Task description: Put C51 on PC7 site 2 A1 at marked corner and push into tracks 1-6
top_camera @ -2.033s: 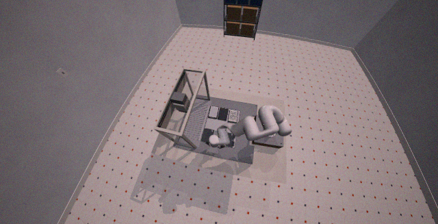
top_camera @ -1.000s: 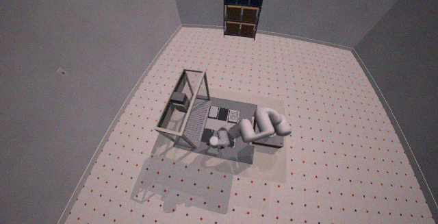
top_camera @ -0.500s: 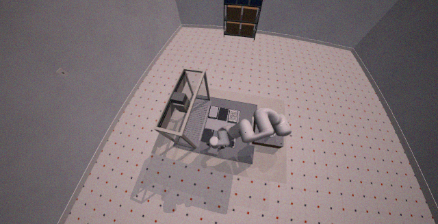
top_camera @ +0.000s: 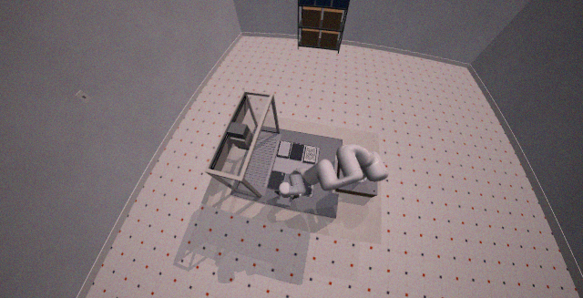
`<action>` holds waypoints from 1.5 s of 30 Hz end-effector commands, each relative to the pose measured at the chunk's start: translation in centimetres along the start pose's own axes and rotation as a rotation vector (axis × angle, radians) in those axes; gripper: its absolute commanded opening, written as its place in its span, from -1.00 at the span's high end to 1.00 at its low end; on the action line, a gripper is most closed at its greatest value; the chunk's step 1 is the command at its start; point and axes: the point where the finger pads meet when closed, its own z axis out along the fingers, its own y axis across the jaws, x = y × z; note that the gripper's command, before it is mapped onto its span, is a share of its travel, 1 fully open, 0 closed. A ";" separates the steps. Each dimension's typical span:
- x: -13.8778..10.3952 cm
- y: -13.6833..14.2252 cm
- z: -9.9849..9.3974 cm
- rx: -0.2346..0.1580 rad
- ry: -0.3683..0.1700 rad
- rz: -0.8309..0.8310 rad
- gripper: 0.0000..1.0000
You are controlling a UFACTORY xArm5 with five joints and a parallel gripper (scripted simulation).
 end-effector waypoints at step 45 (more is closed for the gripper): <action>-1.2 0.2 0.4 -0.004 0.001 0.000 -1.00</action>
